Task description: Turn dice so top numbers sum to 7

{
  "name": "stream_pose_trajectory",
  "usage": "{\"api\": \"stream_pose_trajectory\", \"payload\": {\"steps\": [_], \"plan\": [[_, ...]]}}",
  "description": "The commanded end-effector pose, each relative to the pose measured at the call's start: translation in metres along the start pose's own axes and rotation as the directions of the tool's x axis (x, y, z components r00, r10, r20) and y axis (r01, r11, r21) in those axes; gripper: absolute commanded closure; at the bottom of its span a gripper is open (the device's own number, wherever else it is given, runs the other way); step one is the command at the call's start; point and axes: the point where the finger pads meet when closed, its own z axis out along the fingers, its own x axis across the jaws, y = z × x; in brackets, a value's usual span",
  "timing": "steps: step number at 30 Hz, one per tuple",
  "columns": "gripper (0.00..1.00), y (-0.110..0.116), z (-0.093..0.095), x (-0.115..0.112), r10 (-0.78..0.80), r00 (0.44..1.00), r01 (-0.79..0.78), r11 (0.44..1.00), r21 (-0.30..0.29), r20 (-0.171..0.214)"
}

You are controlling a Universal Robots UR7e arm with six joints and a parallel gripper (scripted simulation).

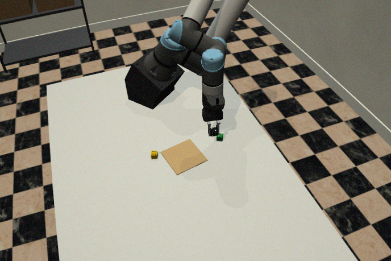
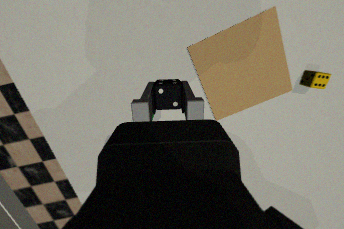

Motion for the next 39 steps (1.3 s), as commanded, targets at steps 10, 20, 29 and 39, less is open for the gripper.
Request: {"api": "stream_pose_trajectory", "payload": {"steps": [10, 20, 29, 39], "plan": [[0.51, 0.012, 0.0, 0.059, -0.052, 0.999, 0.051, 0.999, -0.016, -0.016], [0.51, 0.03, -0.002, 0.106, -0.102, 0.995, 0.102, 0.995, -0.013, -0.008], [0.51, 0.041, -0.004, 0.128, -0.131, 0.991, 0.131, 0.991, 0.002, 0.002], [0.51, 0.042, -0.004, 0.129, -0.132, 0.991, 0.132, 0.991, 0.003, 0.003]]}}
